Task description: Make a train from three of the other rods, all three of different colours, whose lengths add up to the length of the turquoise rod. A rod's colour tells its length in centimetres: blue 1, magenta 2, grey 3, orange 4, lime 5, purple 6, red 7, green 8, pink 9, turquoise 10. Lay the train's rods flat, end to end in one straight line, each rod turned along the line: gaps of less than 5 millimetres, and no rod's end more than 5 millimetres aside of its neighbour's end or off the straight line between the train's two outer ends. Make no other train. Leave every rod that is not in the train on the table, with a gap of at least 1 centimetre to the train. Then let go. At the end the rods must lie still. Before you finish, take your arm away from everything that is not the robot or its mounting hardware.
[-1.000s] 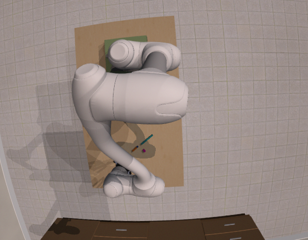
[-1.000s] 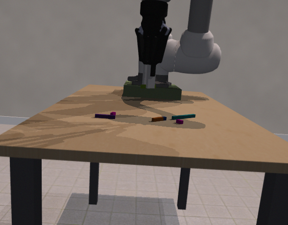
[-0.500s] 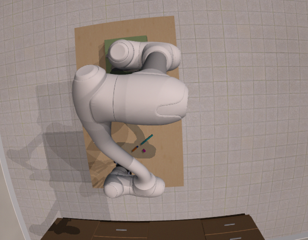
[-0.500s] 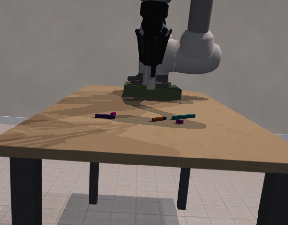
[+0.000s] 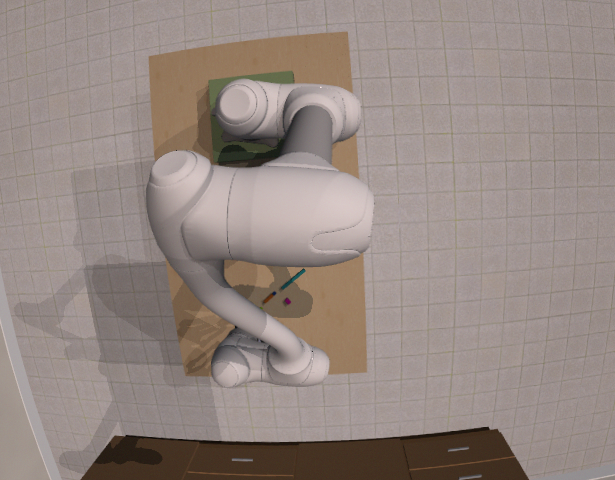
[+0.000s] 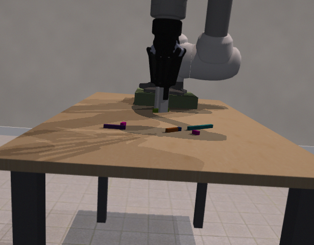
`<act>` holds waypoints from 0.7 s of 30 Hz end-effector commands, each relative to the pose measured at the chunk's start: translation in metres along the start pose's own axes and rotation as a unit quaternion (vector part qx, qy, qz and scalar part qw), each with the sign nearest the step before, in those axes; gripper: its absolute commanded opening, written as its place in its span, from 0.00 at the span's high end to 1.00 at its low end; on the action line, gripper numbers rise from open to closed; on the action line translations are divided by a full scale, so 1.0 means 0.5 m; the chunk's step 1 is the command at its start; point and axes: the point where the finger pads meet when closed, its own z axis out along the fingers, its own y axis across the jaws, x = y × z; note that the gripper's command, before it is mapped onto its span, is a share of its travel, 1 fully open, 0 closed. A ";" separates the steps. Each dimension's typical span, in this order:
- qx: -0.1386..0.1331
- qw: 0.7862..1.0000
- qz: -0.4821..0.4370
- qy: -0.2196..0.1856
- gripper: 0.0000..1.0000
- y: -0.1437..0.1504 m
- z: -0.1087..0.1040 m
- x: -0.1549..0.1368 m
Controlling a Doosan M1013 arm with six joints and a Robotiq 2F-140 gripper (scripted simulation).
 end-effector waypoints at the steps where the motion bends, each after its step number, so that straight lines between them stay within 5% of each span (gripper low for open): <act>1: 0.000 1.000 0.000 0.000 0.97 0.000 0.033 0.000; 21: 0.000 1.000 0.000 0.000 0.97 0.001 0.091 0.000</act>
